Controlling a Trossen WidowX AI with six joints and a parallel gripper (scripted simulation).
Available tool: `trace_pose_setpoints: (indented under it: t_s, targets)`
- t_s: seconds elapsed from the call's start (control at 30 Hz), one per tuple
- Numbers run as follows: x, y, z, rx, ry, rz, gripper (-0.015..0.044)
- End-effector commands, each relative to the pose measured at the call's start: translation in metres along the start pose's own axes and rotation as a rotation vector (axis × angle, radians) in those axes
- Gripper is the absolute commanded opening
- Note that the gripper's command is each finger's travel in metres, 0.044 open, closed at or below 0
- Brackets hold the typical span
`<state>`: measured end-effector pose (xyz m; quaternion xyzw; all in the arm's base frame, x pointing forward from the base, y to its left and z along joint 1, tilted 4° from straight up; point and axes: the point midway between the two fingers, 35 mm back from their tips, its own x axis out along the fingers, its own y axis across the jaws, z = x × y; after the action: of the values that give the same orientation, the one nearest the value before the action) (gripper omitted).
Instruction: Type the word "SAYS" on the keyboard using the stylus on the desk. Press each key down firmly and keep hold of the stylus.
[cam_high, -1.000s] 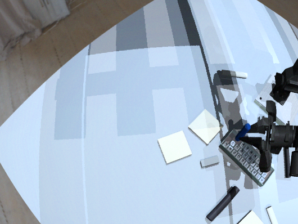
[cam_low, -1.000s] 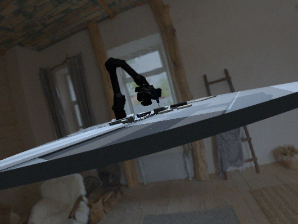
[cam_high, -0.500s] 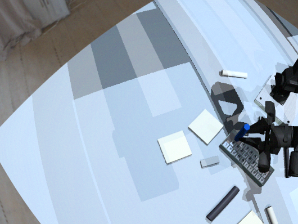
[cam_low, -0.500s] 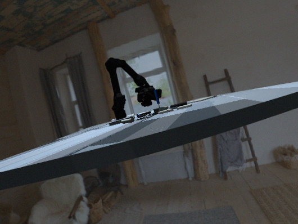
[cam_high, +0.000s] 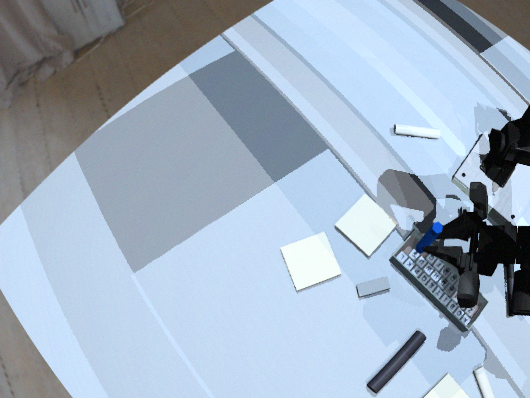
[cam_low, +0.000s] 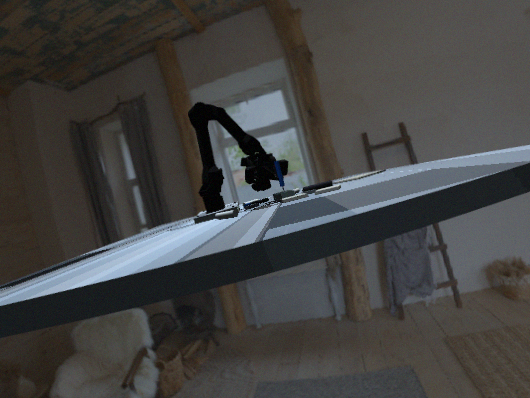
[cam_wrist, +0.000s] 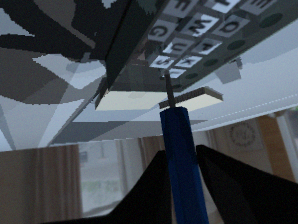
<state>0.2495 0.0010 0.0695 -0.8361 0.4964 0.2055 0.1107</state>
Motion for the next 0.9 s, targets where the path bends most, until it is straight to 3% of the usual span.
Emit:
trace_pose_setpoints:
  t_s: [0.0, 0.87]
  targets:
    - [0.002, 0.0015, 0.0024, -0.009, 0.006, 0.002, 0.0081]
    - [0.0055, 0.0017, 0.0083, -0.009, 0.006, 0.002, 0.0081]
